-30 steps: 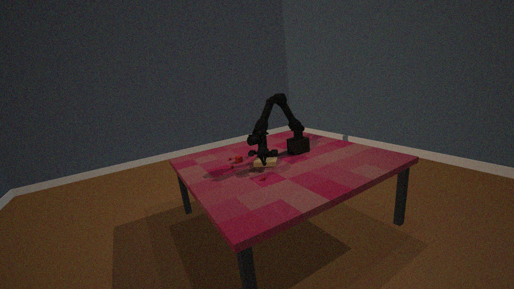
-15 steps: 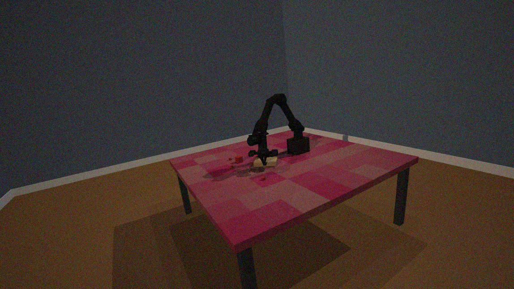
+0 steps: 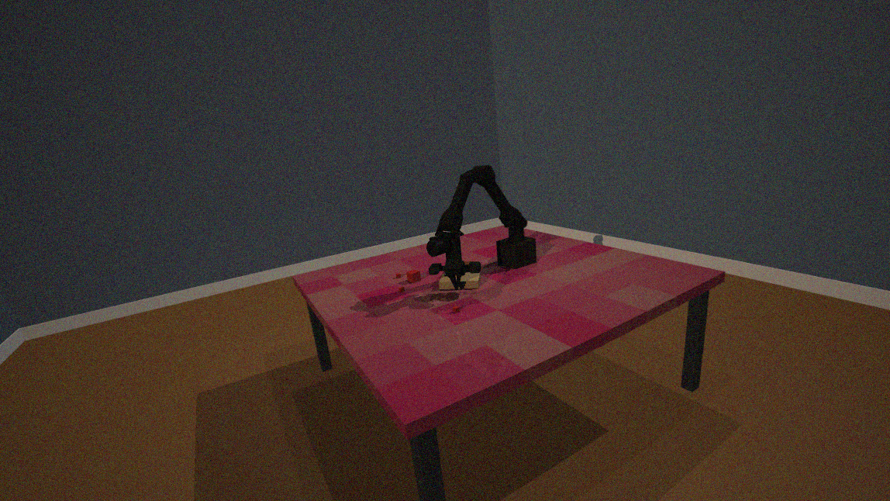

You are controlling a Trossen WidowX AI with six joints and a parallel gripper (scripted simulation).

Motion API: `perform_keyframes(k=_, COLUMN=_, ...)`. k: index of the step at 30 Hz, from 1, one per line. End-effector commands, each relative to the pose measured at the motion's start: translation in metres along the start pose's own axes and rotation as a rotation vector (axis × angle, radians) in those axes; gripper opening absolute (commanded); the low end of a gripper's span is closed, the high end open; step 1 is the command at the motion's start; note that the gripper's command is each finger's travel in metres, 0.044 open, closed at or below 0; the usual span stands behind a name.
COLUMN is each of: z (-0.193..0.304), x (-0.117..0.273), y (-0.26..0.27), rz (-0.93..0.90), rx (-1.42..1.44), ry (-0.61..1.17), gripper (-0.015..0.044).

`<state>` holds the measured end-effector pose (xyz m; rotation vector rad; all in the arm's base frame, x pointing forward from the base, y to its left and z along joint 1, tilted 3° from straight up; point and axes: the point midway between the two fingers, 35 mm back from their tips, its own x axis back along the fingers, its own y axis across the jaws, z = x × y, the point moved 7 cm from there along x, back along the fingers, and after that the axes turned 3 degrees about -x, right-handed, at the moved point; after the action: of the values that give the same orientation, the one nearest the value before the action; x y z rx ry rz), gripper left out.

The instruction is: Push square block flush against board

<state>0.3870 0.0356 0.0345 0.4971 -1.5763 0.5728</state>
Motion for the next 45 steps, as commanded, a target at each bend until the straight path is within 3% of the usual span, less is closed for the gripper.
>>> perform_keyframes(k=1, z=-0.006, x=-0.003, y=0.0, rz=-0.002, rx=-0.004, ry=0.009, gripper=0.0)
perform_keyframes(k=11, z=-0.021, x=-0.003, y=0.001, rz=-0.002, rx=-0.004, ry=0.007, gripper=0.0)
perform_keyframes(k=16, z=-0.019, x=0.049, y=0.0, rz=-0.002, rx=-0.004, ry=0.007, gripper=0.0)
perform_keyframes(k=22, z=-0.019, x=0.052, y=0.0, rz=-0.002, rx=-0.004, ry=0.007, gripper=0.0)
perform_keyframes(k=32, z=0.004, x=0.052, y=-0.014, rz=-0.001, rx=0.003, ry=0.009, gripper=0.0)
perform_keyframes(k=37, z=0.004, x=0.0, y=-0.015, rz=-0.001, rx=0.004, ry=0.01, gripper=0.0)
perform_keyframes(k=45, z=0.006, x=-0.003, y=-0.015, rz=-0.001, rx=0.003, ry=0.01, gripper=0.0)
